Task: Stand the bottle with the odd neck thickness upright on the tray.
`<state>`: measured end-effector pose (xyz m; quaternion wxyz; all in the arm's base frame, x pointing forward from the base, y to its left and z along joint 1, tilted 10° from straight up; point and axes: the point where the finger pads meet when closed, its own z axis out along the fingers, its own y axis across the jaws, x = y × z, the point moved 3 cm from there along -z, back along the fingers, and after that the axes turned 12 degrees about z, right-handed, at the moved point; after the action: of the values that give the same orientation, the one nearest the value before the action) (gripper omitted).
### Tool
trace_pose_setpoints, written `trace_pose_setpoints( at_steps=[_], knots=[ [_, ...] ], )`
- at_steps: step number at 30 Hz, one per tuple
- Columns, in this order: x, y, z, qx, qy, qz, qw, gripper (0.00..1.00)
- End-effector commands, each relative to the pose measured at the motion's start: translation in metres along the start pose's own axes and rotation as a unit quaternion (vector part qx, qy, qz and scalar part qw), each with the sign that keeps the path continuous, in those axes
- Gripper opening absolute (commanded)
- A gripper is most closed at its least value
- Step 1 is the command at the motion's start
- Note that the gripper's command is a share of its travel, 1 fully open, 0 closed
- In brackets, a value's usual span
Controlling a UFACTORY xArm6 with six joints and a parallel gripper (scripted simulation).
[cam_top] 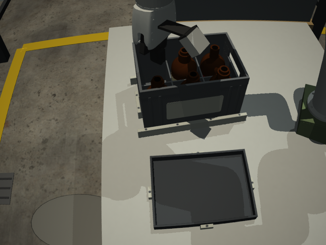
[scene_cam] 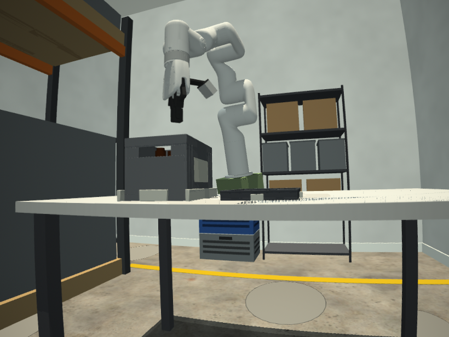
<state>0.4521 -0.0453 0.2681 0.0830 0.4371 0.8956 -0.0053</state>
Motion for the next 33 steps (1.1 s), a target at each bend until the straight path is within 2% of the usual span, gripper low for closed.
trace_pose_setpoints(
  at_steps=[1,5,7,8,22,24,26,33],
  knots=[
    [-0.006,-0.041,-0.006,-0.001,-0.001,0.001,1.000,0.00],
    [-0.006,-0.068,-0.008,-0.001,0.000,0.001,1.000,0.00],
    [-0.006,-0.068,-0.008,-0.001,0.000,0.001,1.000,0.00],
    [-0.005,-0.088,-0.008,-0.001,0.000,0.001,1.000,0.00],
    [0.014,-0.178,-0.003,-0.002,-0.001,0.001,1.000,0.00],
    [0.014,-0.178,-0.003,-0.002,-0.001,0.001,1.000,0.00],
    [0.019,-0.191,-0.001,-0.002,-0.002,0.001,1.000,0.00],
    [0.019,-0.191,-0.001,-0.002,-0.002,0.001,1.000,0.00]
  ],
)
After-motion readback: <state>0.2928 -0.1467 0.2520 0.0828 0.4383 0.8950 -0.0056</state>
